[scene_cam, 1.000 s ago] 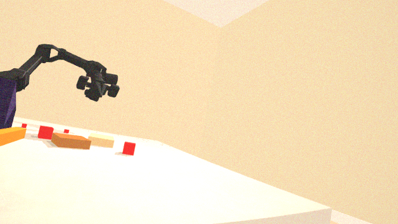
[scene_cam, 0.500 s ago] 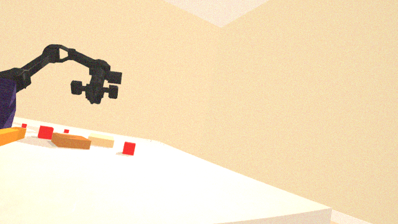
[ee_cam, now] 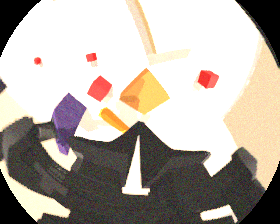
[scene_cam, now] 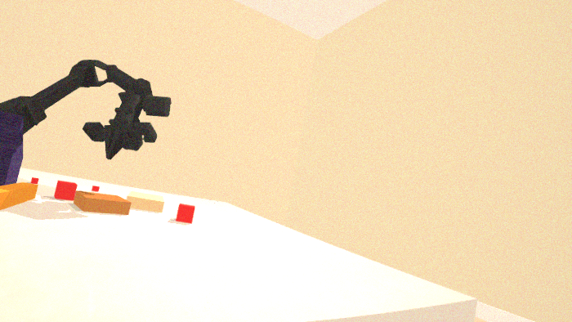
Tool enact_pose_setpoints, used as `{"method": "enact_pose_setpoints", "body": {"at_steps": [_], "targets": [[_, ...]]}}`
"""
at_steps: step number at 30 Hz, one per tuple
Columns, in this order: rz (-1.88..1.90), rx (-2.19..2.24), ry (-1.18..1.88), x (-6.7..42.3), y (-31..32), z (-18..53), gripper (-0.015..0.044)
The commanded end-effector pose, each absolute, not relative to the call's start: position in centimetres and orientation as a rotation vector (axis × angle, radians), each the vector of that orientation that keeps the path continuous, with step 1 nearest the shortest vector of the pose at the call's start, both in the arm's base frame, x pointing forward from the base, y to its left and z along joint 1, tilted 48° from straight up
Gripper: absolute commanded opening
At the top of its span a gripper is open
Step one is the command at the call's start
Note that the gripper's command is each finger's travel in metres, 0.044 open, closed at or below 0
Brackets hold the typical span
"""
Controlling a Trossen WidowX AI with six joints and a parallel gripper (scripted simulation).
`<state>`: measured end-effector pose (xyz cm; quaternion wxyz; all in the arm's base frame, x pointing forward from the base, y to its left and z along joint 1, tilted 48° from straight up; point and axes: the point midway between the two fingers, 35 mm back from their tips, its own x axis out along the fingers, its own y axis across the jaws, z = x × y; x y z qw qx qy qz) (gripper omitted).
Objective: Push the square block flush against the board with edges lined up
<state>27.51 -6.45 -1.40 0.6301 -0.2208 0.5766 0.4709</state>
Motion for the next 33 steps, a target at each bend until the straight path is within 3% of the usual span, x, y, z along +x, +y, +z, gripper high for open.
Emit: {"method": "enact_pose_setpoints", "body": {"at_steps": [1,21,33], "targets": [[1.061,-0.376,1.334,26.3,-6.5,-2.9,0.0000],[0.891,0.342,1.315,19.8,-5.4,-8.0,0.0000],[0.886,0.368,1.310,19.6,-1.2,-11.8,0.0000]]}}
